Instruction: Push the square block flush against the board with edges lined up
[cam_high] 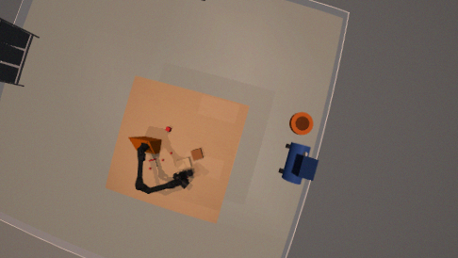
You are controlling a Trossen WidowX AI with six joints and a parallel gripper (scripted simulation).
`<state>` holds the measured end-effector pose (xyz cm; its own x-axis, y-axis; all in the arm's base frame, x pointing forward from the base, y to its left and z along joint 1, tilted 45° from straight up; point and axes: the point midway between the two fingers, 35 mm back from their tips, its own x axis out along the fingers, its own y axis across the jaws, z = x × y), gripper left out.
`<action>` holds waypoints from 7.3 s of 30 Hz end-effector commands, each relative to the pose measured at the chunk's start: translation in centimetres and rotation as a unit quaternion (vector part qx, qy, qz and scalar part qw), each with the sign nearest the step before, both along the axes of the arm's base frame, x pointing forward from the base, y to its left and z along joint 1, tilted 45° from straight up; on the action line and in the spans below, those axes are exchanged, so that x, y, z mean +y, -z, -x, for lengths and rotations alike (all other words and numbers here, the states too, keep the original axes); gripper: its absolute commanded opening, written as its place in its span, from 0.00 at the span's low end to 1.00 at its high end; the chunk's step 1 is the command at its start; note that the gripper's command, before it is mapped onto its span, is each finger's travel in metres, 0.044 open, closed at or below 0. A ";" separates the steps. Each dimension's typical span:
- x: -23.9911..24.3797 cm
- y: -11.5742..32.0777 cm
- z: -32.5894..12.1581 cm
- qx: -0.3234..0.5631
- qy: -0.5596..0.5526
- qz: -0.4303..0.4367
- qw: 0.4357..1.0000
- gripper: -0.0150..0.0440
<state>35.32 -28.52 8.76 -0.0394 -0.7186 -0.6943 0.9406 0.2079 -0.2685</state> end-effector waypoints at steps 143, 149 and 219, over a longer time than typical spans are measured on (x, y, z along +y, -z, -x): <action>14.3 16.5 8.1 0.011 0.003 -0.011 1.000 0.25; 13.9 16.0 7.9 0.011 0.003 -0.012 1.000 0.25; 18.0 12.2 8.8 0.101 -0.086 -0.024 0.991 0.25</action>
